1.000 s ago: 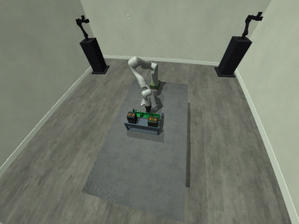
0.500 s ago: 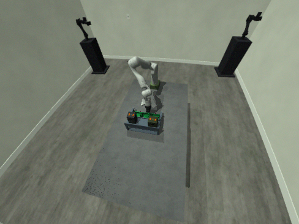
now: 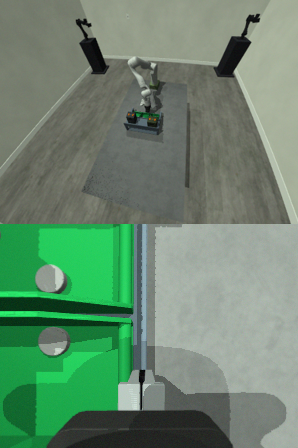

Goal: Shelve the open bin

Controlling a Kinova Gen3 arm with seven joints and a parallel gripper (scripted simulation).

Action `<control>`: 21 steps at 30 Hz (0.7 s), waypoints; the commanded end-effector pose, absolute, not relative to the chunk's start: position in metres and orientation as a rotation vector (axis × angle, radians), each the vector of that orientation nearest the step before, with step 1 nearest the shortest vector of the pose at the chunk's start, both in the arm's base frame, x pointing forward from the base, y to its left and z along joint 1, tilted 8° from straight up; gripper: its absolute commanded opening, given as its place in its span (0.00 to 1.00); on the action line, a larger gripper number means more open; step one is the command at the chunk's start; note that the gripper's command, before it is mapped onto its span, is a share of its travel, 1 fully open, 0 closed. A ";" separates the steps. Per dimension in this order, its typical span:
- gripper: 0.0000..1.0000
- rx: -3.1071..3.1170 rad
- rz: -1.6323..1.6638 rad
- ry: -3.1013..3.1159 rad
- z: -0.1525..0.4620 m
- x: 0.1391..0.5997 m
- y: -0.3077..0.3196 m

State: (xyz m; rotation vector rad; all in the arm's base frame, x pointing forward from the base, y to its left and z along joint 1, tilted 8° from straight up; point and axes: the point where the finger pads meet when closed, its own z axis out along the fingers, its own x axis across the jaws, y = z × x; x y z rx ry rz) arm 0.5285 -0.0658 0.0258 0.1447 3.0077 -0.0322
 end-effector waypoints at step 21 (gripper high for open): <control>0.00 0.144 -0.033 3.004 0.042 0.510 -0.064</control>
